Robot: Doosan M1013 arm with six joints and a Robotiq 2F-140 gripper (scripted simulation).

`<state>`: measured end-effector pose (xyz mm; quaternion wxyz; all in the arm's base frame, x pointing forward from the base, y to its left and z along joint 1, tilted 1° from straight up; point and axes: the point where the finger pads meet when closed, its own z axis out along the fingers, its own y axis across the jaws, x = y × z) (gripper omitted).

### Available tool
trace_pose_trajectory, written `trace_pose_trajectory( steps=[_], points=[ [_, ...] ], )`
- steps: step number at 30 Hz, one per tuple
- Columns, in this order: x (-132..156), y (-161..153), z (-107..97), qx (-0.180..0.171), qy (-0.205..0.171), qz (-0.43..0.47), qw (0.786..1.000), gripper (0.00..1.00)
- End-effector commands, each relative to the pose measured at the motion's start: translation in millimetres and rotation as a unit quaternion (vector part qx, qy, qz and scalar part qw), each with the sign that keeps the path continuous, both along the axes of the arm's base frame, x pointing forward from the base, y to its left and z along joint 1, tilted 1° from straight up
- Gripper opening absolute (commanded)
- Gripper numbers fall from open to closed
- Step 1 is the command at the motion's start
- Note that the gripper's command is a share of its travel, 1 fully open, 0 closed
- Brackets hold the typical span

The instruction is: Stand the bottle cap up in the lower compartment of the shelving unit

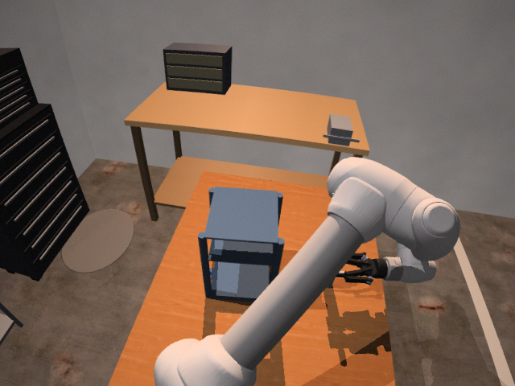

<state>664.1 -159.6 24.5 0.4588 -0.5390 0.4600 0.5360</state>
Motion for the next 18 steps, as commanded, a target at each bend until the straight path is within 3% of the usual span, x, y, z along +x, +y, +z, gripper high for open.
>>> trace_pose_trajectory(
  steps=[1, 6, 7, 18],
  points=[
    [1.3, -2.4, -3.2, -0.005, -0.004, -0.001, 1.000, 0.37],
    [1.3, -2.4, -3.2, -0.005, -0.004, -0.001, 1.000, 0.37],
    [1.3, -2.4, -3.2, -0.005, -0.004, -0.001, 1.000, 0.00],
    [1.3, -2.4, -3.2, -0.005, -0.004, -0.001, 1.000, 0.00]
  ],
)
